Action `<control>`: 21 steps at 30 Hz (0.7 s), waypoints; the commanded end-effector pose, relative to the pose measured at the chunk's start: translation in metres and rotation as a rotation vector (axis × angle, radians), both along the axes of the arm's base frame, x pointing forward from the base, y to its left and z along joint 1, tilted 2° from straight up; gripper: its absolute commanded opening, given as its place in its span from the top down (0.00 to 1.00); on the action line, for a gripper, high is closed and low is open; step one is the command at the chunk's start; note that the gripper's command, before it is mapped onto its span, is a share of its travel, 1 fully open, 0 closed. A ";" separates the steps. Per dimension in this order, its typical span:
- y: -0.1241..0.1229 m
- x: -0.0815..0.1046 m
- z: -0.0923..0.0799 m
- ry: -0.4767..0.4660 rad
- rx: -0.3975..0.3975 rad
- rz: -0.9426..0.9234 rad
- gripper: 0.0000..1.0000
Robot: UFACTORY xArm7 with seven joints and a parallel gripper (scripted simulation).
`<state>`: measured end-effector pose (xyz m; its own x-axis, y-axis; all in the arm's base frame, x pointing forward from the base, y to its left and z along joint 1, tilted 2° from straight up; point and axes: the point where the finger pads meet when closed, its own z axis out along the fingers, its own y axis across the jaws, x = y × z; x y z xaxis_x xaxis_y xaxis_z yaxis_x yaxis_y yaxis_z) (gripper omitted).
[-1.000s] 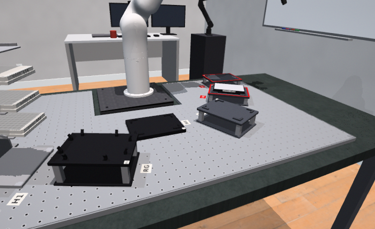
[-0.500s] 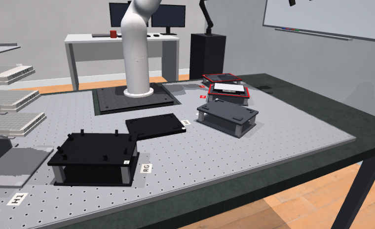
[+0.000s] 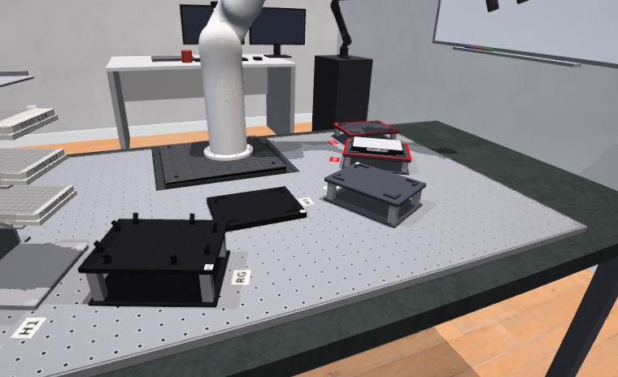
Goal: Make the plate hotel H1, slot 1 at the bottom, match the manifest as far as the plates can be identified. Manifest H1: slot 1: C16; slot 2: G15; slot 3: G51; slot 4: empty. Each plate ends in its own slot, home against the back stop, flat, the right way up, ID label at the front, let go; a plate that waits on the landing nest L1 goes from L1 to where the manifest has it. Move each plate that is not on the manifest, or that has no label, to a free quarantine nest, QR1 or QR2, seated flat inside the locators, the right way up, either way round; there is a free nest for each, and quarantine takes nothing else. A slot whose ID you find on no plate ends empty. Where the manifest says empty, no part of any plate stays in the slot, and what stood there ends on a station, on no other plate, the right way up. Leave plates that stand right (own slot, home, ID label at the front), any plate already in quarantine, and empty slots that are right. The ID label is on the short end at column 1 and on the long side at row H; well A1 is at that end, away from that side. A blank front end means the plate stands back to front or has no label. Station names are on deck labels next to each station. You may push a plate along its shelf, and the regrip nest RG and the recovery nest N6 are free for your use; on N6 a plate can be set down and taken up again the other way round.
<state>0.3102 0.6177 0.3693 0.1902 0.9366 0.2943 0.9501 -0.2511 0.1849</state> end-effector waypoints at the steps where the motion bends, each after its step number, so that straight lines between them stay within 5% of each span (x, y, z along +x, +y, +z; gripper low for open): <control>1: -0.013 0.018 0.000 0.021 0.013 -0.113 0.00; 21: -0.065 0.080 -0.011 0.073 0.032 -0.388 0.00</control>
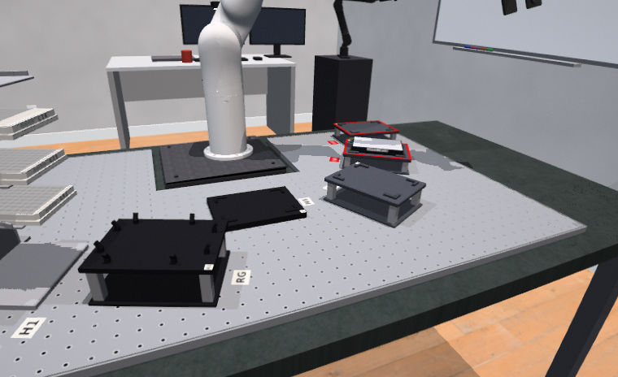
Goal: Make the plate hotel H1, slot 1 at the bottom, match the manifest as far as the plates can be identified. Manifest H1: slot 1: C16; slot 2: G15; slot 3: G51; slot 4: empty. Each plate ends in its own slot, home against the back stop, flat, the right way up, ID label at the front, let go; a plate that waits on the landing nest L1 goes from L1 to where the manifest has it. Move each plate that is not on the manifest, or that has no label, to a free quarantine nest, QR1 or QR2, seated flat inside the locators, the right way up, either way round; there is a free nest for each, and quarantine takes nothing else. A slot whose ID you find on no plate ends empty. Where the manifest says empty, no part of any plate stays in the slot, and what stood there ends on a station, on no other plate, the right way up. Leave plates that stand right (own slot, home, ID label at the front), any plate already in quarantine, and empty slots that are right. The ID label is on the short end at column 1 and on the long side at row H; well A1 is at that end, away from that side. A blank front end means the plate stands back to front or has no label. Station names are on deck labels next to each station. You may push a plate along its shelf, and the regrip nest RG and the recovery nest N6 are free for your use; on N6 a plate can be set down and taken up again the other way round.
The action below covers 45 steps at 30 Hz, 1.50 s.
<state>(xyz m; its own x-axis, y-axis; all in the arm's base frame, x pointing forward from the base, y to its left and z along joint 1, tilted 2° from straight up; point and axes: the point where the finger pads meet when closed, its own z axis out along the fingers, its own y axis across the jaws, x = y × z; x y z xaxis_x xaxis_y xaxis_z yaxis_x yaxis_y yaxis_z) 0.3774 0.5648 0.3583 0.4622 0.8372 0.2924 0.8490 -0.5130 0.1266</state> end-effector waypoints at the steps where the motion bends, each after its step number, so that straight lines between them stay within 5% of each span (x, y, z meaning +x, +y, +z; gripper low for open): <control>1: -0.015 0.017 0.000 0.018 0.014 -0.116 0.00; 20: -0.059 0.058 -0.008 0.043 0.025 -0.261 0.00; 45: -0.143 0.118 -0.023 0.108 0.064 -0.685 0.00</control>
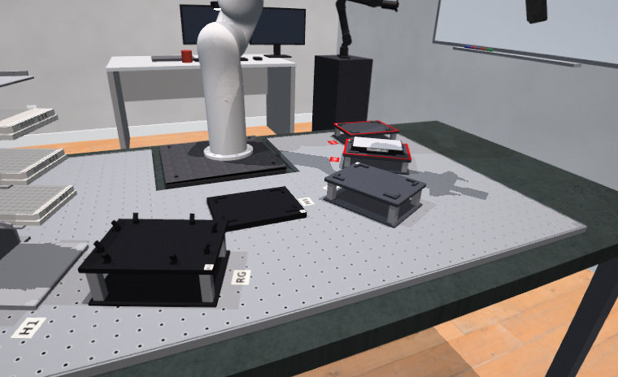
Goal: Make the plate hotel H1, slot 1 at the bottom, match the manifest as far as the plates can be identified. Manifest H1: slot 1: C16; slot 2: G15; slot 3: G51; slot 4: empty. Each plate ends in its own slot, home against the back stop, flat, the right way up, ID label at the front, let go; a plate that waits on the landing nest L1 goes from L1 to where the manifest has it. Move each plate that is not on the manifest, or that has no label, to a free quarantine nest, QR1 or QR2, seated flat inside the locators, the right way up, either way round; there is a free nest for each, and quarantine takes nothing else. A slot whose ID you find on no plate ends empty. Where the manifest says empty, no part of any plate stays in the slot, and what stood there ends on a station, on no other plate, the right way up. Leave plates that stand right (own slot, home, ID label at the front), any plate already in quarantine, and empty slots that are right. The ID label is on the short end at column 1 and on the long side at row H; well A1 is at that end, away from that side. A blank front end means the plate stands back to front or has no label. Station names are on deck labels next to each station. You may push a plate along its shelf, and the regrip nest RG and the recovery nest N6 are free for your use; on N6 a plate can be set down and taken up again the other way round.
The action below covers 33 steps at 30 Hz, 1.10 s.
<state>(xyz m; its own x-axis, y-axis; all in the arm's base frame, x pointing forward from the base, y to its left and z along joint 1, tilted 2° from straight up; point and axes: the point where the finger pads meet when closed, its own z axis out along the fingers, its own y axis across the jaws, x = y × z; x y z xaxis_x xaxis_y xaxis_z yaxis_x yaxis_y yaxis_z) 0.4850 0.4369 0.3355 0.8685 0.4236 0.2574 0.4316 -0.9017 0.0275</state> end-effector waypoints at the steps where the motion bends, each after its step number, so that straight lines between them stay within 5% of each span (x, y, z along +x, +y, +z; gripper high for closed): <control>1: -0.020 0.012 -0.001 0.012 0.015 -0.118 0.00; 33: -0.131 0.062 -0.018 0.067 0.056 -0.563 0.00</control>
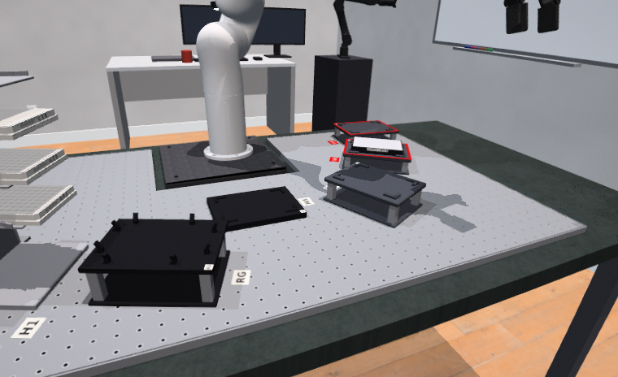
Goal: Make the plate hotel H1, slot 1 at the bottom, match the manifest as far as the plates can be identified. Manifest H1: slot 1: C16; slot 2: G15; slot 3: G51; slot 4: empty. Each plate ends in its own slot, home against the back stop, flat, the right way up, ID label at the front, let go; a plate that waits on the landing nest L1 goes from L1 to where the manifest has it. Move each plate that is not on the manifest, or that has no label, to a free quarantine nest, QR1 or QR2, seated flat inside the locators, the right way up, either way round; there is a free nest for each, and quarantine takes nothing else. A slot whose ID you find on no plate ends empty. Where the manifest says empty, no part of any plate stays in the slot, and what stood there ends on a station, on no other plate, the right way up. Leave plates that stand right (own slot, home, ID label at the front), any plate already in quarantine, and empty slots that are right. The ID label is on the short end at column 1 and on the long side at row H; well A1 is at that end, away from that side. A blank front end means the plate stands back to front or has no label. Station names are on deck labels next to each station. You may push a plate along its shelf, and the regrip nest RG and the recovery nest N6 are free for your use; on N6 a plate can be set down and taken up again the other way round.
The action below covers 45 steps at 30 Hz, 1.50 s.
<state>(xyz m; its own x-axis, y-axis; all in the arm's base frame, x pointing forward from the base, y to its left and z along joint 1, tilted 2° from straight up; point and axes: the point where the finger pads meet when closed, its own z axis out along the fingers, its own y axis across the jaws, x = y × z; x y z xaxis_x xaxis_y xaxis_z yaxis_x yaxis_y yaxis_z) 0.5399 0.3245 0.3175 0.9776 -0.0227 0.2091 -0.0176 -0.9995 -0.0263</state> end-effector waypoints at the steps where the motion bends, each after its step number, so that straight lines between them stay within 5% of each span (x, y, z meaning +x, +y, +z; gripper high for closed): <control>1: -0.023 0.009 -0.001 0.006 0.012 -0.100 0.00; 45: -0.185 0.035 -0.026 0.064 0.065 -0.700 0.00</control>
<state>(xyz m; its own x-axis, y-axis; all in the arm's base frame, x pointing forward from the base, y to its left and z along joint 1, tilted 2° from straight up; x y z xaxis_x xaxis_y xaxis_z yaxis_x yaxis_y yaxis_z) 0.5735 0.1498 0.2904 0.7552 -0.6428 0.1284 -0.6415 -0.7650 -0.0570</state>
